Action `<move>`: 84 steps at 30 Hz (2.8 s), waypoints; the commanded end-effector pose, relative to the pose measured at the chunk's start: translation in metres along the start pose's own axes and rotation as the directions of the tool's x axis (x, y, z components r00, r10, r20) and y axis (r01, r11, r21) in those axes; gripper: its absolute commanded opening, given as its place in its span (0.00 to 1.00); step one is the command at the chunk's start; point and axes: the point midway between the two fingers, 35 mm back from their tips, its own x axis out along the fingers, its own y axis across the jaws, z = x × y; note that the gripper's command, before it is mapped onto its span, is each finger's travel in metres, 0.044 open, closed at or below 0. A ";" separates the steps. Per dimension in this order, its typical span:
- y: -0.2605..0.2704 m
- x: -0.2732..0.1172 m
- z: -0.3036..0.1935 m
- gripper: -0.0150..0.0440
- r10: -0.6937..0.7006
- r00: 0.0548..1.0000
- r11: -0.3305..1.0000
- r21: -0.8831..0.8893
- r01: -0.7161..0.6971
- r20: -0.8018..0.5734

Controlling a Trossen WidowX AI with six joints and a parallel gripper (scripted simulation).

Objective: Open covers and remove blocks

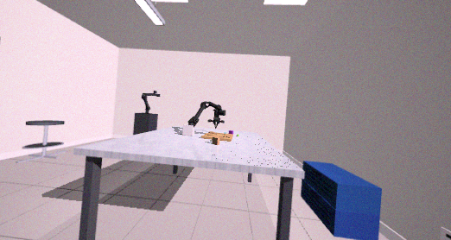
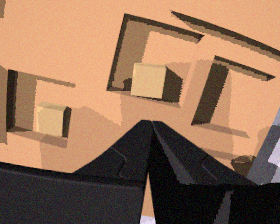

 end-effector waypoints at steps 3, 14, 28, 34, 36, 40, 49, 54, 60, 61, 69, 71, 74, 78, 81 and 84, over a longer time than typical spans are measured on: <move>0.001 0.016 0.002 0.25 -0.007 1.000 1.000 0.013 0.007 0.002; -0.001 0.051 0.001 0.25 -0.007 1.000 1.000 0.013 0.007 -0.001; -0.001 0.061 0.001 0.25 -0.007 1.000 1.000 0.013 0.007 -0.001; -0.001 0.063 0.001 0.25 -0.007 1.000 1.000 0.013 0.007 -0.001; -0.001 0.063 0.001 0.25 -0.007 1.000 1.000 0.013 0.007 -0.001; -0.001 0.063 0.002 0.25 -0.007 1.000 1.000 0.013 0.007 -0.001; -0.003 0.065 0.014 0.25 -0.007 1.000 1.000 0.013 0.007 -0.001; -0.003 0.066 0.021 0.25 -0.007 1.000 1.000 0.013 0.007 0.000; -0.004 0.066 0.030 0.25 -0.007 1.000 1.000 0.014 0.007 0.000; -0.004 0.066 0.031 0.25 -0.007 1.000 1.000 0.014 0.007 0.000; -0.006 0.066 0.042 0.25 -0.007 1.000 1.000 0.015 0.007 0.000; -0.006 0.066 0.043 0.25 -0.007 1.000 1.000 0.015 0.007 0.000; -0.006 0.066 0.044 0.25 -0.007 1.000 1.000 0.015 0.007 0.000; -0.007 0.066 0.044 0.25 -0.007 1.000 1.000 0.015 0.007 0.000; -0.007 0.066 0.044 0.25 -0.007 1.000 1.000 0.015 0.007 0.000; -0.007 0.066 0.044 0.25 -0.007 1.000 1.000 0.015 0.007 0.000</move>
